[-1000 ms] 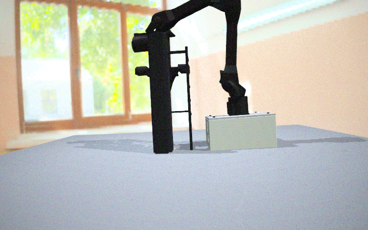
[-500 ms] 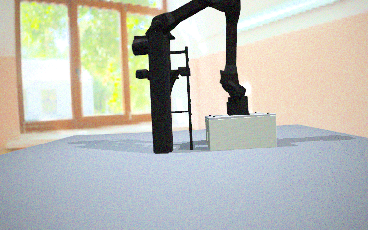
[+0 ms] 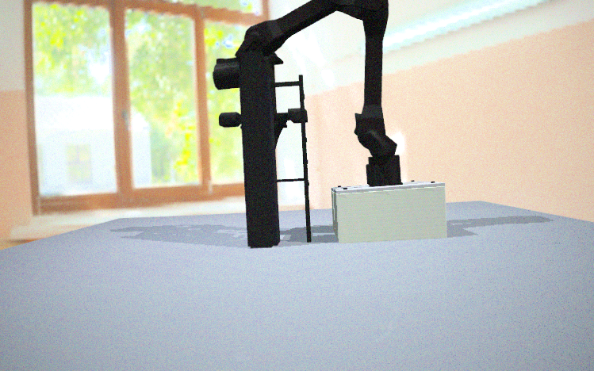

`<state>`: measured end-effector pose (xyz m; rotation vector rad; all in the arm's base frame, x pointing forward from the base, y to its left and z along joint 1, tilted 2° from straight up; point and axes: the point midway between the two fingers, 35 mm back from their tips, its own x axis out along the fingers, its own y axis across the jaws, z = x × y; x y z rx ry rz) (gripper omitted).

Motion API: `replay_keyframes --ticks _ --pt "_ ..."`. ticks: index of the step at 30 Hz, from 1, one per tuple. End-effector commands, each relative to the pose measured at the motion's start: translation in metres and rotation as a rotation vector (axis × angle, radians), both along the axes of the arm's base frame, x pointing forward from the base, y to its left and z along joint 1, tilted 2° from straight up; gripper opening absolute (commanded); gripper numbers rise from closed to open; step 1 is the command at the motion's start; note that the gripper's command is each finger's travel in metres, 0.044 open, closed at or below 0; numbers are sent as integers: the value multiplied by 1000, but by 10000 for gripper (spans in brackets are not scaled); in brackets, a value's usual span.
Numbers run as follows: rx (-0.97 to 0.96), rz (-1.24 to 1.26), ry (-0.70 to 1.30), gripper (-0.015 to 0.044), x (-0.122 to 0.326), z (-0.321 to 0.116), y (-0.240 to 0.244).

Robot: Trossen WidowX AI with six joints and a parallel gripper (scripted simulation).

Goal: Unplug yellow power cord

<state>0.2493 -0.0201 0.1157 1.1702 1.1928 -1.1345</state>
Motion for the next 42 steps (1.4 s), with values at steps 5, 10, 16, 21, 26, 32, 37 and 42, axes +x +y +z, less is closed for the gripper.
replay_keyframes --ticks 5,10,16,21,26,32,37,42 --pt "0 1 -2 0 2 1 -7" --pt "-1 1 -2 0 3 1 -14" --pt "-1 0 -1 0 4 1 -24" --pt "-2 0 -1 0 5 2 -32" --pt "-2 -1 0 0 4 2 -40" --pt "-3 -2 0 0 3 3 -50" --pt "-1 -3 1 105 1 2 -40" --pt "-1 -4 1 236 1 1 -38"
